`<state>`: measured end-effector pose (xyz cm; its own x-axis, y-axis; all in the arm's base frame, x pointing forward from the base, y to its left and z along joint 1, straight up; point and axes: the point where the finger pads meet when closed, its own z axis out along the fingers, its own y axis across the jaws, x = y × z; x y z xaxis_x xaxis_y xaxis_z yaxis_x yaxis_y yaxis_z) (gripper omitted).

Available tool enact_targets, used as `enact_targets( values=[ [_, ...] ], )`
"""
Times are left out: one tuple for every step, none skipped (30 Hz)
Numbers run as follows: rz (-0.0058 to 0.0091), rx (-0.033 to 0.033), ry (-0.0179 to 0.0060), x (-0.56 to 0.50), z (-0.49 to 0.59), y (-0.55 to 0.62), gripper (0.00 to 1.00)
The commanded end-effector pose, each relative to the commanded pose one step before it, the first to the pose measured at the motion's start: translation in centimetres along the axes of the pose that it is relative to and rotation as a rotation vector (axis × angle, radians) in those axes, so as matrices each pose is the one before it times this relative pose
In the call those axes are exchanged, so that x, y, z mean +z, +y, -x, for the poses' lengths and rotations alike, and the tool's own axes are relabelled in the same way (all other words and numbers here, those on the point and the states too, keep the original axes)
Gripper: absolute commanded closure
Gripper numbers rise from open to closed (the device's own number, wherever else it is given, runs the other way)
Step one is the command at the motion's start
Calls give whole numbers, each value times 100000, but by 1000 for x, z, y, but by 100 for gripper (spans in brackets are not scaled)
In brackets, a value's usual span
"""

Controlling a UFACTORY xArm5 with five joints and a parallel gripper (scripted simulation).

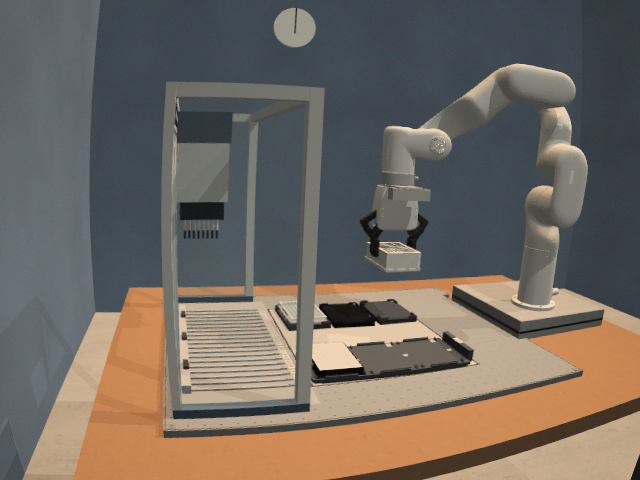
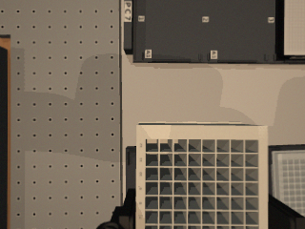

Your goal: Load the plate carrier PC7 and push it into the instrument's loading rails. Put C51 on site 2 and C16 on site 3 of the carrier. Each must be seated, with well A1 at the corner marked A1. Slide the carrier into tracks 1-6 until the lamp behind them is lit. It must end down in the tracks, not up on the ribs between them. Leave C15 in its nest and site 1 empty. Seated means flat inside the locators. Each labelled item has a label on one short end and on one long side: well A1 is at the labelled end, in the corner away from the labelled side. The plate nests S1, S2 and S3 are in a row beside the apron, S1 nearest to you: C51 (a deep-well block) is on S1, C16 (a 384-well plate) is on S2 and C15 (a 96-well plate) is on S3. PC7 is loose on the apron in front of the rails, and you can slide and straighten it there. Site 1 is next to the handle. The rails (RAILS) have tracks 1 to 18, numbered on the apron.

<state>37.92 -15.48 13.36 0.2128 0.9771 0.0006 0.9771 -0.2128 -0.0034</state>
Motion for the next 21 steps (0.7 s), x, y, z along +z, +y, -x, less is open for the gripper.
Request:
enact_targets(
  values=[
    [295,225,-52,-112,-1422,855,100],
    [1,0,-1,2,-457,205,100],
    [1,0,-1,2,-457,205,100],
    [1,0,-1,2,-457,205,100],
    [1,0,-1,2,-457,205,100],
    [1,0,-1,2,-457,205,100],
    [1,0,-1,2,-457,205,100],
    [1,0,0,2,-457,205,100],
    [1,0,0,2,-457,205,100],
    [1,0,0,2,-457,205,100],
    [2,0,0,2,-457,205,100],
    [2,0,0,2,-457,205,100],
    [2,0,0,2,-457,205,100],
    [2,0,0,2,-457,205,100],
    [2,0,0,2,-457,205,100],
    [0,0,0,0,0,0,100],
    [0,0,0,0,0,0,100],
    [1,0,0,1,-457,209,100],
    [2,0,0,2,-457,205,100],
    [2,0,0,2,-457,205,100],
    [2,0,0,2,-457,205,100]
  ],
)
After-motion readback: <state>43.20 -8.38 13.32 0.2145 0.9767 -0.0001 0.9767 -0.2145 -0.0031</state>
